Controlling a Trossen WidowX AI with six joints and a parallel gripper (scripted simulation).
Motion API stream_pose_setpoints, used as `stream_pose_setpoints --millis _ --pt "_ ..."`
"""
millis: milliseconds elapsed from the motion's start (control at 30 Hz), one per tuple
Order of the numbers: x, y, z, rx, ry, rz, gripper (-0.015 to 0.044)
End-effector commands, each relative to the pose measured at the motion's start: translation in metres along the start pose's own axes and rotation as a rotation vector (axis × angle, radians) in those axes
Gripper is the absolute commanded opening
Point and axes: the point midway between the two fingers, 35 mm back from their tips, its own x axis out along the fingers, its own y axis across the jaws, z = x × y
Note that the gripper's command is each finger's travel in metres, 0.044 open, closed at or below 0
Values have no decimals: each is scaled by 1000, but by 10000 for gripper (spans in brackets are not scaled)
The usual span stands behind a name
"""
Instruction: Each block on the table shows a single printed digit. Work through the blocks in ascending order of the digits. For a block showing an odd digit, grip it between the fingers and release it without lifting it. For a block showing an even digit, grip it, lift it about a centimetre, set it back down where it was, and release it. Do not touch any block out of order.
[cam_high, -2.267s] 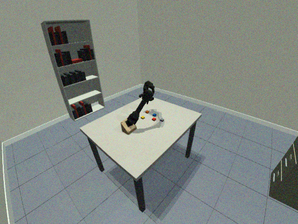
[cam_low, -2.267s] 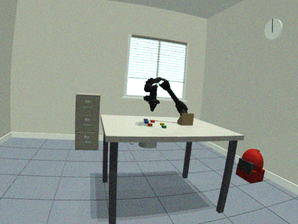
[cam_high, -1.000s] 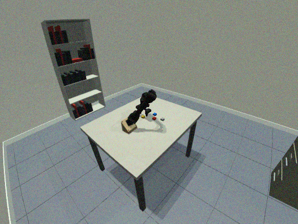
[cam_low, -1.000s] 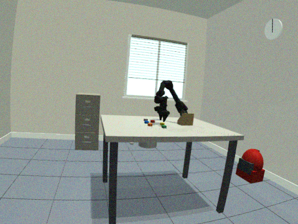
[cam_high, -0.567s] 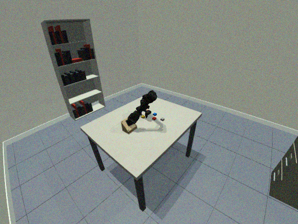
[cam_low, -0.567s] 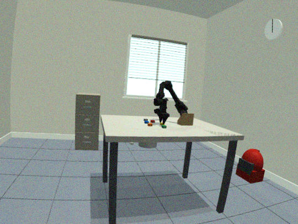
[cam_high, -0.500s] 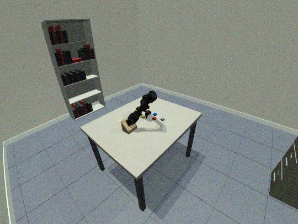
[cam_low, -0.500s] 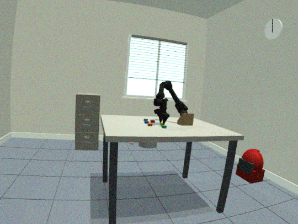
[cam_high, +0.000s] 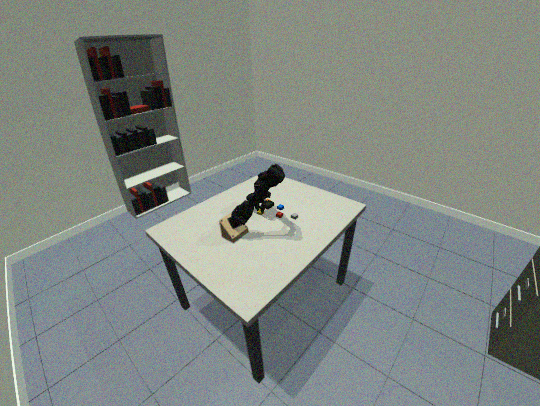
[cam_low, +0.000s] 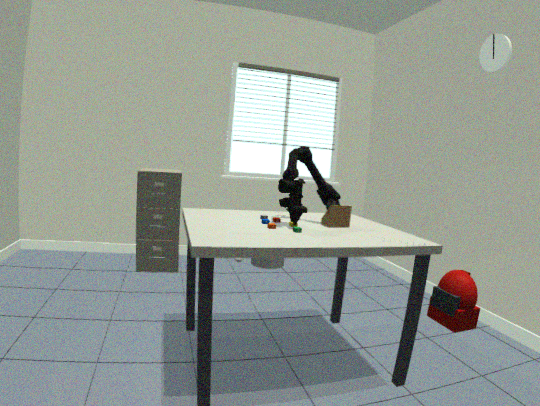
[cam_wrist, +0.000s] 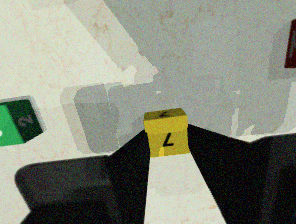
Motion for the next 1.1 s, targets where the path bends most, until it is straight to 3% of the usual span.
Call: stream_pose_setpoints --millis 0,733,1067 --pt "0 0 0 -3 -3 -2 120" --pt "0 0 0 -3 -3 -2 120" --pt "0 0 0 -3 -3 -2 383"
